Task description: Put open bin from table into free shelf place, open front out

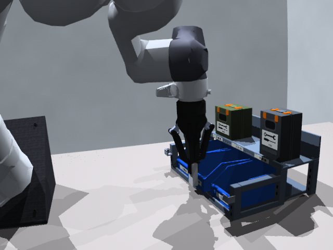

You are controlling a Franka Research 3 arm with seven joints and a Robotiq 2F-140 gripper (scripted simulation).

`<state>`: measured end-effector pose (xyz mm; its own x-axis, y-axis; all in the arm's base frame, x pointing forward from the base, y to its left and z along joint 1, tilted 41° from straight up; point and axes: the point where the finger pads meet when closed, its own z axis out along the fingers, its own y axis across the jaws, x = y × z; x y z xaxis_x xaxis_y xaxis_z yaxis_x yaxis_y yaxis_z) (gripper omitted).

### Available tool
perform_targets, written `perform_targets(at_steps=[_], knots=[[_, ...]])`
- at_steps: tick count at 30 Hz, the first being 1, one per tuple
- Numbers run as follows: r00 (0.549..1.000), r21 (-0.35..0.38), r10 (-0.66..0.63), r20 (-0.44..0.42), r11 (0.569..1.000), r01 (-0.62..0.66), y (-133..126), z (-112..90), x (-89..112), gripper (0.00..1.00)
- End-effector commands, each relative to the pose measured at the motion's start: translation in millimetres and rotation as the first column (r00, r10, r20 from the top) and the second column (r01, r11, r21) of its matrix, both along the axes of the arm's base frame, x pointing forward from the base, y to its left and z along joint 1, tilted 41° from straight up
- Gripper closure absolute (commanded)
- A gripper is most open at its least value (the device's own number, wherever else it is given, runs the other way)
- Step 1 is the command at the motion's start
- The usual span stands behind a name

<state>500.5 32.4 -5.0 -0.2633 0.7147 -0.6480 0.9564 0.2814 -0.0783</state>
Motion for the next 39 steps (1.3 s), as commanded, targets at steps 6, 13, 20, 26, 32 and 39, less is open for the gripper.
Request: perform_targets(at_steps=[6, 13, 20, 26, 32, 39], knots=[[1.000, -0.005, 0.010, -0.007, 1.000, -0.010, 1.3, -0.1, 4.5, 1.00], [1.000, -0.005, 0.010, -0.007, 1.000, -0.010, 2.3, -0.4, 7.8, 1.00], [1.000, -0.005, 0.010, -0.007, 1.000, -0.010, 2.9, -0.6, 9.7, 1.00], [1.000, -0.005, 0.010, -0.007, 1.000, -0.010, 3.5, -0.7, 11.6, 1.00], [1.000, -0.005, 0.010, -0.007, 1.000, -0.010, 3.9, -0.9, 13.0, 1.00], [1.000, -0.005, 0.010, -0.007, 1.000, -0.010, 4.2, -0.9, 13.8, 1.00]])
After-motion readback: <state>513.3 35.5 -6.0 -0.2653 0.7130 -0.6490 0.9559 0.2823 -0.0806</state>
